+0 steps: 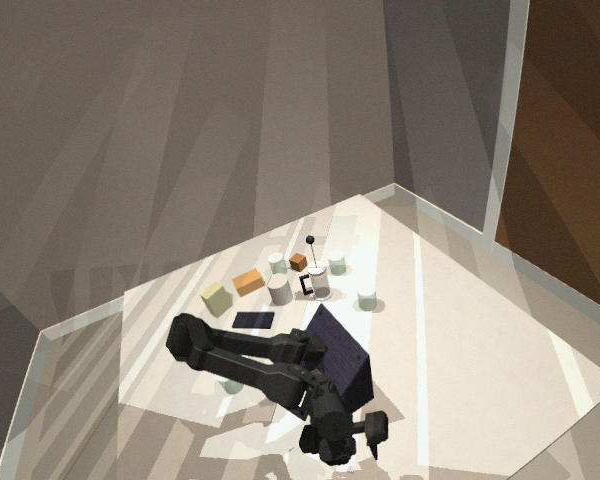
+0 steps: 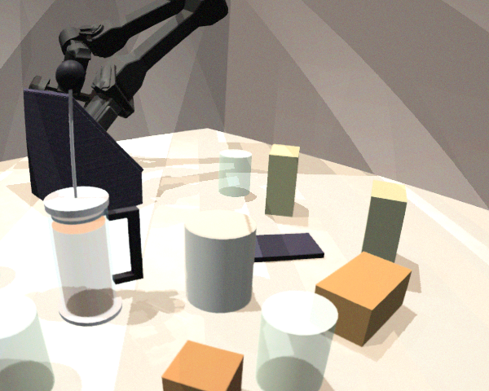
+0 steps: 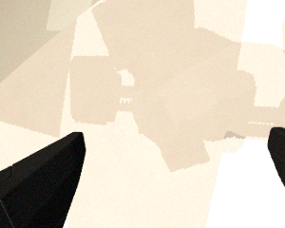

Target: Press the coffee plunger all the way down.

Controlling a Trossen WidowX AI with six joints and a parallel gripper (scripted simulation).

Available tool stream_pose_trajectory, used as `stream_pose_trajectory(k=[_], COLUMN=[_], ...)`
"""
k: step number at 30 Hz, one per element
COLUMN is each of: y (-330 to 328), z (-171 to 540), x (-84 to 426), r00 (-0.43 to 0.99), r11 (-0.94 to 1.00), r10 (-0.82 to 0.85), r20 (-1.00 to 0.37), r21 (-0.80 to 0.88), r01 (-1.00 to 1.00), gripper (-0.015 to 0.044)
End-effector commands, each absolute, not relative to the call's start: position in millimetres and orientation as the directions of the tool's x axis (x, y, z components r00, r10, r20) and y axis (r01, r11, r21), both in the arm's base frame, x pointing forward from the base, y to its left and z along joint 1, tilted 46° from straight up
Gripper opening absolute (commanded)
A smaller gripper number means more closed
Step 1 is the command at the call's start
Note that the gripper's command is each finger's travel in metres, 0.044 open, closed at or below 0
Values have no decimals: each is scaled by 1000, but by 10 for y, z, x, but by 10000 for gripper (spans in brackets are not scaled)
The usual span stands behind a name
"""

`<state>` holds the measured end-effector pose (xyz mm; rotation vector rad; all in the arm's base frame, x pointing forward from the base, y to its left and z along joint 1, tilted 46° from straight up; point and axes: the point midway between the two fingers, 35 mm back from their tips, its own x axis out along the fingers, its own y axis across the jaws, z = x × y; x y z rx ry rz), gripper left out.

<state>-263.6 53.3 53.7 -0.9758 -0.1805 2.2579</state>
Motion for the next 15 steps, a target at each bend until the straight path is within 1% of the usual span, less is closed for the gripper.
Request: stream_pose_trajectory(k=[1, 2, 5, 9, 12, 15], y=[509, 459, 164, -395, -811, -1226], z=[532, 523, 468, 402, 344, 287], x=[-2644, -2661, -2728, -2761, -2710, -2581], r00=[-507, -516, -566, -623, -637, -621], r11=[-778, -791, -858, -938, -967, -963], r10=[616, 601, 510, 338, 207, 78], r20=[-603, -610, -648, -705, -742, -780], r21=[-365, -361, -335, -305, -253, -219], r01=[-512, -494, -389, -164, -20, 155], gripper=[426, 440, 440, 440, 440, 440])
